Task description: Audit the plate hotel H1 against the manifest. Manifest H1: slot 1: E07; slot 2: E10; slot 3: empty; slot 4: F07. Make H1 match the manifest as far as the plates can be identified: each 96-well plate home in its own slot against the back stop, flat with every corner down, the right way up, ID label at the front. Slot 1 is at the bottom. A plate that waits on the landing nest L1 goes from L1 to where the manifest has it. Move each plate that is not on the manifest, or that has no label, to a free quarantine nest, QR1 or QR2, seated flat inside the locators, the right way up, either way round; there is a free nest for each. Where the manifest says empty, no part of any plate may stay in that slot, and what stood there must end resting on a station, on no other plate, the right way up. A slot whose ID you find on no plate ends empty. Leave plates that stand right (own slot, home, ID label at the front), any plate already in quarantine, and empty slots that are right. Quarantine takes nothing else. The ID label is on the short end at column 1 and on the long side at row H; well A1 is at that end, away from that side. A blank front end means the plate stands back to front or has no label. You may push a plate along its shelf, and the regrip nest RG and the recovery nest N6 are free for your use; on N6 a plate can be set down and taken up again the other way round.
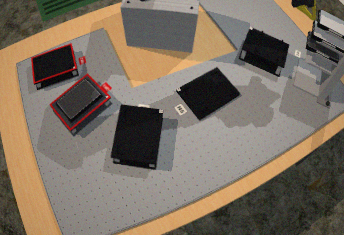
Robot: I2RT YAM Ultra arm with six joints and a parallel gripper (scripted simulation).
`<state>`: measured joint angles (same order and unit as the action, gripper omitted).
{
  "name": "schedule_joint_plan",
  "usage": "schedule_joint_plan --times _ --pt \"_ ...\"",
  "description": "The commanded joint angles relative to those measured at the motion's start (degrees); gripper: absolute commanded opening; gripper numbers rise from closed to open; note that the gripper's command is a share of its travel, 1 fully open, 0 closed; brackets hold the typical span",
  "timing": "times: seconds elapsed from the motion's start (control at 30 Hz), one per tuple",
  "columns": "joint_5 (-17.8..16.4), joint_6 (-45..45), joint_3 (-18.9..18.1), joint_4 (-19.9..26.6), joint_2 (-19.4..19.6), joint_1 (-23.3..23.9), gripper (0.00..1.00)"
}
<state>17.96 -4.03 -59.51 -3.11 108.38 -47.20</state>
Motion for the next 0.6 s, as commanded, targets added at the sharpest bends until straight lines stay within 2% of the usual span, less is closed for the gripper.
schedule_joint_plan --times 0.0,0.13,0.2,0.23,0.27,0.57 --pt "0.56 -0.58 1.39 -1.73 -2.93 -1.02 0.00" --pt "0.77 -0.80 3.04 -2.13 -4.11 -1.32 0.00" --pt "0.77 -0.80 3.04 -2.13 -4.11 -1.32 0.00" --pt "0.82 -0.88 1.89 -2.20 -4.64 -1.41 0.00" --pt "0.89 -0.91 3.85 -2.31 -4.70 -1.48 0.00" --pt "1.40 -1.44 7.42 -3.09 -7.30 -2.19 0.00"
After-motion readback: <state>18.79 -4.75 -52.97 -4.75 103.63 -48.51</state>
